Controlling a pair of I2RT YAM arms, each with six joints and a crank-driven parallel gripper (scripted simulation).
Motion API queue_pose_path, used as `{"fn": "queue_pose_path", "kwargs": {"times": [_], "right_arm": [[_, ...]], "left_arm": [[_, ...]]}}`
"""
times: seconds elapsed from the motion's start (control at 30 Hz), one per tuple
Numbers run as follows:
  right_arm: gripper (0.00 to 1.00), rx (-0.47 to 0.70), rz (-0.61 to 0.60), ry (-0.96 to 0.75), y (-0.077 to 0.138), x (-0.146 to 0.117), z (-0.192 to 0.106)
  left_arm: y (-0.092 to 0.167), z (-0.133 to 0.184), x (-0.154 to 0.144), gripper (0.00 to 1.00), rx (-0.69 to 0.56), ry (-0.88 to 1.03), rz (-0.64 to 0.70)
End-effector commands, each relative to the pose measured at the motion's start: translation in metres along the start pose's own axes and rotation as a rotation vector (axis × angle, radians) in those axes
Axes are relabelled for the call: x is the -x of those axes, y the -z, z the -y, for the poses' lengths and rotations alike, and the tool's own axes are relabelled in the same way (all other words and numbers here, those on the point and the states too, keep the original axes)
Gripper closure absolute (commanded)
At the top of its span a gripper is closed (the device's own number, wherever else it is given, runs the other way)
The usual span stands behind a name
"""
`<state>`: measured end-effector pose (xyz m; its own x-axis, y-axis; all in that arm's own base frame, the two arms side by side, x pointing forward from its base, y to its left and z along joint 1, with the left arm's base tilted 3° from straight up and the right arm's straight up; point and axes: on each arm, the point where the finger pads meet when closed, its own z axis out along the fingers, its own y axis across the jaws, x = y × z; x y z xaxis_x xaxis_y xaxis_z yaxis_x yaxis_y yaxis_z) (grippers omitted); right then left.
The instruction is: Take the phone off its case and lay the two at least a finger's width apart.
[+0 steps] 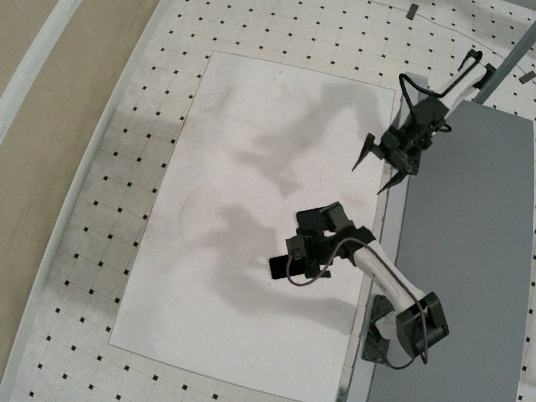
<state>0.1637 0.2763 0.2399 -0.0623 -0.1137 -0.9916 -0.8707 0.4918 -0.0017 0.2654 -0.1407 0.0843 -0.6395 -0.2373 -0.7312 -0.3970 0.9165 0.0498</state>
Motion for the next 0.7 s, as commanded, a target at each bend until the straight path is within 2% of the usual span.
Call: {"fn": "queue_pose_path", "kwargs": {"times": [0.0,0.67], "right_arm": [[0.0,-0.001,-0.014,0.0,0.0003,-0.0057,0.0005],[0.0,0.0,0.007,0.001,0.0,0.0025,0.0]], "left_arm": [[0.0019,0.0059,0.0158,0.05,-0.021,0.063,0.116],[0.0048,0.0073,0.0131,0.05,-0.028,0.043,0.102]]}}
